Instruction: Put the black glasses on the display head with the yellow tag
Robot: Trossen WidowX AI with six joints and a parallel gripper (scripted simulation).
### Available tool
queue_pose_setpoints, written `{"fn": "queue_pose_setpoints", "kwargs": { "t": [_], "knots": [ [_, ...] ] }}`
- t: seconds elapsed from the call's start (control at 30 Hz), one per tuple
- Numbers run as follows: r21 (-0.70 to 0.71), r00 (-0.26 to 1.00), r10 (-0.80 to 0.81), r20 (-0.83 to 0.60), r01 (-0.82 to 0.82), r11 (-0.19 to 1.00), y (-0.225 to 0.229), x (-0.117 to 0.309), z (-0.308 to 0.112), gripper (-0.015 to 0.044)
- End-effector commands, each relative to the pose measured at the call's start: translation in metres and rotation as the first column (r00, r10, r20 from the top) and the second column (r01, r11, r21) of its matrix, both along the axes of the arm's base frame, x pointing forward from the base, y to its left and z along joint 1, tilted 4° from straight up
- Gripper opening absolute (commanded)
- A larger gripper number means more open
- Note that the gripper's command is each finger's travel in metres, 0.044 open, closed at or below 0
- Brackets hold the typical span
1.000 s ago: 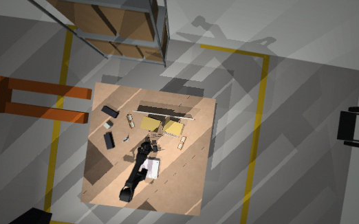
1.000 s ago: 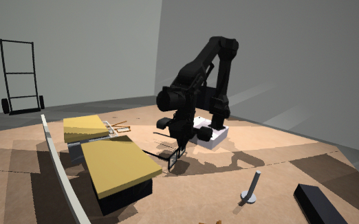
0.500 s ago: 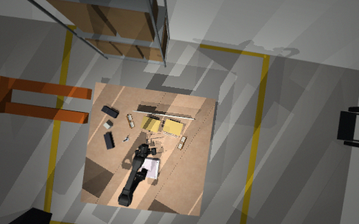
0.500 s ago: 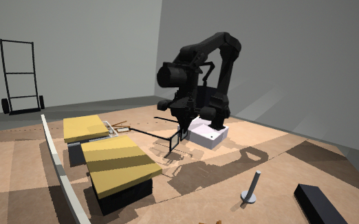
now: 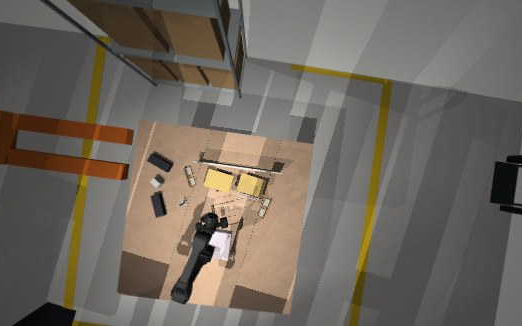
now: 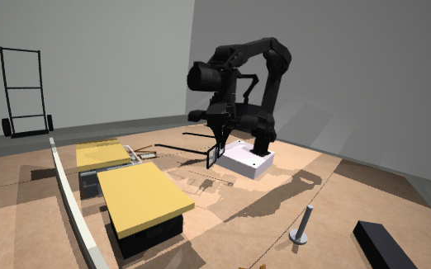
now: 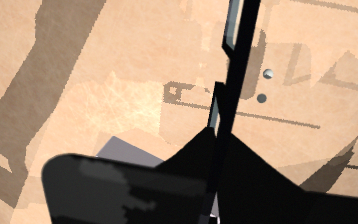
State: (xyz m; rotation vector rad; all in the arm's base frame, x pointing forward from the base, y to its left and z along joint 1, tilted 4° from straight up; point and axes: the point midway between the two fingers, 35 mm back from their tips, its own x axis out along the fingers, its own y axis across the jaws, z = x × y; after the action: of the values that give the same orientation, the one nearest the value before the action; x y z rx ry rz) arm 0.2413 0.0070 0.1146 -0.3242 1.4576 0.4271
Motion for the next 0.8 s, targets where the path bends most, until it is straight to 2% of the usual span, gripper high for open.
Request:
{"fn": "queue_pose_setpoints", "kwargs": {
  "t": [0.0,0.4,0.77],
  "knots": [
    [0.030,0.997,0.067,0.028,-0.068,0.997,-0.009,-0.001,0.005,0.0000],
    [0.089,0.950,0.281,0.134,-0.294,0.952,-0.036,-0.006,0.012,0.0000],
    [0.070,0.850,0.450,0.275,-0.484,0.872,-0.059,-0.013,0.020,0.0000]
  ]
}}
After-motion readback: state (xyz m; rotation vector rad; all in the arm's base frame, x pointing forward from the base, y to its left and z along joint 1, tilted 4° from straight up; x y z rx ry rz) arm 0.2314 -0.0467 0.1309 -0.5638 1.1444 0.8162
